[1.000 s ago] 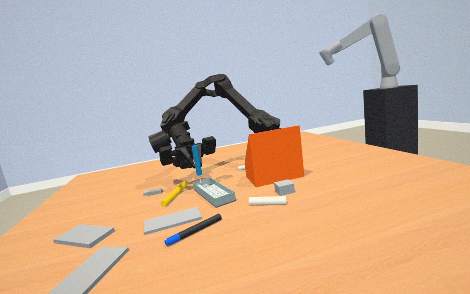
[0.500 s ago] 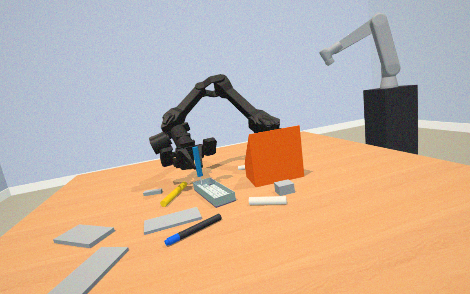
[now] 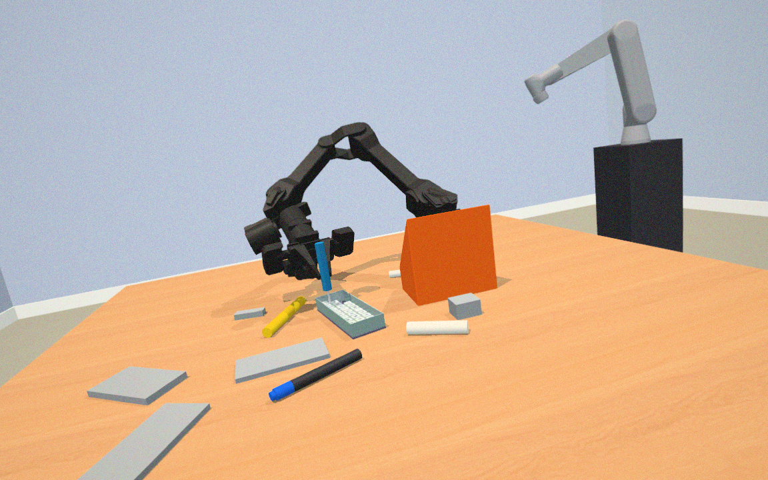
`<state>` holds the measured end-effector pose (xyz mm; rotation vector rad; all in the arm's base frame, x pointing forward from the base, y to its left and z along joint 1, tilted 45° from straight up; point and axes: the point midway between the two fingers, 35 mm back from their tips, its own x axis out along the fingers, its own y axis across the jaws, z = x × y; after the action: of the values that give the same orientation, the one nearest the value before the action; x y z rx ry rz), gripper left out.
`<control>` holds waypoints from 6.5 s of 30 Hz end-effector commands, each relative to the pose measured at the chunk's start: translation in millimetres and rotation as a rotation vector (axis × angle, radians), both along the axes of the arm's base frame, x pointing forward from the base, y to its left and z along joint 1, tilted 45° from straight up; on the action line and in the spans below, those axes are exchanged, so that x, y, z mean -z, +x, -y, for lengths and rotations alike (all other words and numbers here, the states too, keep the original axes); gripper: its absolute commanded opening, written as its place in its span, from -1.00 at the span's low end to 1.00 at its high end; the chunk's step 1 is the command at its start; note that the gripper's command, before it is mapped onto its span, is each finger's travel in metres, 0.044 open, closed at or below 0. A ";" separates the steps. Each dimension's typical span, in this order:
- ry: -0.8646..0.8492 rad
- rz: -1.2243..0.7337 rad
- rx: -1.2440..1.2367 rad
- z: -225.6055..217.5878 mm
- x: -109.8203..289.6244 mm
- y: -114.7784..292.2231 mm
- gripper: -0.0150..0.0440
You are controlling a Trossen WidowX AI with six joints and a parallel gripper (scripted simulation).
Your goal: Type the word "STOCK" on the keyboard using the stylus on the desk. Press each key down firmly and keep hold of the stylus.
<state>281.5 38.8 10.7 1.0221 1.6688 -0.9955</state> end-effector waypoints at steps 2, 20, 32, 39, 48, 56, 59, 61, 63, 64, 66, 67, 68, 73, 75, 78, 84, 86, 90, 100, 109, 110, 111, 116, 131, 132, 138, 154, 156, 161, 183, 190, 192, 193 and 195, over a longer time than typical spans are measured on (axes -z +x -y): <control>-0.003 -0.002 -0.003 2.2 2.7 0.0 -0.22; -0.003 -0.002 -0.003 5.7 6.2 0.6 -0.22; -0.003 -0.002 -0.003 9.2 9.6 1.1 -0.22; -0.003 -0.002 -0.003 7.1 7.5 0.8 -0.22; -0.002 -0.002 -0.003 -11.8 -11.0 -1.9 -0.22; -0.002 -0.002 -0.003 -18.9 -18.2 -3.6 -0.22; -0.004 -0.002 -0.009 -17.8 -15.9 -3.5 -0.23; -0.004 -0.002 -0.009 -17.8 -15.9 -3.5 -0.27; -0.004 -0.002 -0.009 -18.8 -15.1 -4.9 -0.45; -0.004 -0.002 -0.008 -19.7 -14.4 -6.2 -0.49; -0.003 -0.002 -0.007 -22.3 -12.3 -10.1 -0.49; -0.003 -0.002 -0.007 -24.1 -10.9 -12.8 -0.49; -0.002 -0.002 -0.006 -26.0 -9.3 -15.9 -0.49; 0.000 -0.003 -0.003 -34.1 -2.2 -30.2 -0.49; 0.000 -0.003 -0.003 -34.4 -1.9 -30.7 -0.49; 0.000 -0.003 -0.003 -30.3 2.1 -30.0 -0.49; 0.000 -0.004 -0.003 -20.1 11.9 -28.8 -0.49; 0.000 -0.004 -0.003 -20.1 11.9 -28.8 -0.49; 0.000 -0.004 -0.003 -20.1 11.9 -28.8 -0.49; -0.001 -0.003 -0.003 -17.4 15.0 -27.4 -0.22; -0.001 -0.003 -0.003 -15.5 16.9 -27.0 -0.22; -0.001 -0.003 -0.003 -15.1 17.2 -26.9 -0.22; -0.001 -0.003 -0.003 -15.0 17.4 -26.9 -0.22; -0.001 -0.003 -0.003 -13.7 18.6 -26.7 -0.22; -0.001 -0.003 -0.003 -11.1 21.2 -26.2 -0.22; -0.001 -0.003 -0.003 -10.8 21.5 -26.2 -0.22; -0.001 -0.003 -0.003 -9.3 23.0 -26.0 -0.22; -0.002 -0.003 -0.003 -4.7 27.5 -25.2 -0.22; -0.002 -0.003 -0.003 -4.2 28.1 -25.1 -0.22; -0.002 -0.003 -0.003 -6.4 25.8 -25.5 -0.22; -0.003 -0.004 -0.008 -31.2 2.4 -29.8 -0.25; -0.001 -0.004 -0.005 -26.5 -5.2 -38.1 -0.49; -0.001 -0.004 -0.003 -24.4 -8.6 -42.1 -0.49; 0.000 -0.004 -0.003 -23.7 -9.6 -43.4 -0.49; 0.000 -0.004 -0.003 -23.5 -10.0 -43.8 -0.49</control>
<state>242.4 64.8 18.3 1.0189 1.6703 -0.9946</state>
